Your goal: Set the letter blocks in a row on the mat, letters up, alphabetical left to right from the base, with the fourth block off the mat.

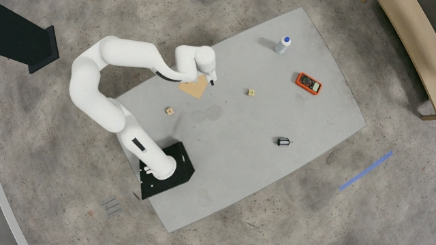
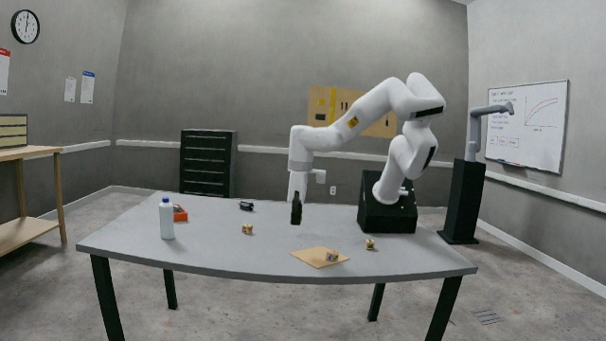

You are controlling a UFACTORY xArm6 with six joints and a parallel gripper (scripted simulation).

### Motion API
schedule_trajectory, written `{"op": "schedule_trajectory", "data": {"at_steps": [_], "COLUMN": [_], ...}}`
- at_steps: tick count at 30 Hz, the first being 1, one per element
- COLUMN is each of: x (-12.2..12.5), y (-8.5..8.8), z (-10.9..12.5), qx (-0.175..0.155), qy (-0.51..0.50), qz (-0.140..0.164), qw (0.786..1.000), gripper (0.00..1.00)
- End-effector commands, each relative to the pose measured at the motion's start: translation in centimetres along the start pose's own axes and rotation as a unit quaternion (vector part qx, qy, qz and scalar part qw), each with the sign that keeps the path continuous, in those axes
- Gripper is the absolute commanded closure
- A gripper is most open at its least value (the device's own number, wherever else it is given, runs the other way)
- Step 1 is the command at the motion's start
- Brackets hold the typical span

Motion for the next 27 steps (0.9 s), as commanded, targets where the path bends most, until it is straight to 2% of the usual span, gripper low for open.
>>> {"op": "schedule_trajectory", "data": {"at_steps": [1,8,9,13,23,25,26,27], "x": [0.3,0.6,0.7,0.9,1.5,1.5,1.6,1.7], "y": [0.1,0.1,0.2,0.2,0.2,0.2,0.2,0.2], "z": [-0.4,-0.8,-1.1,-1.4,-2.3,-2.3,-2.5,-2.6], "qx": [-0.003,-0.004,-0.004,-0.004,-0.005,-0.005,-0.005,-0.005], "qy": [0.07,0.141,0.181,0.229,0.364,0.364,0.403,0.412], "qz": [0.004,0.004,0.004,0.003,0.003,0.003,0.003,0.003], "qw": [0.998,0.99,0.983,0.974,0.931,0.931,0.915,0.911], "gripper": [0.72,0.72,0.72,0.72,0.72,0.72,0.72,0.72]}}
Point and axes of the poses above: the point where the finger pads meet when closed, its own y axis back along the fingers, its own x axis across the jaws, z = x × y, the point moved 10 cm from there along y, back along the fingers, and after that the axes turned 11 degrees about y, right-handed, at the moved point
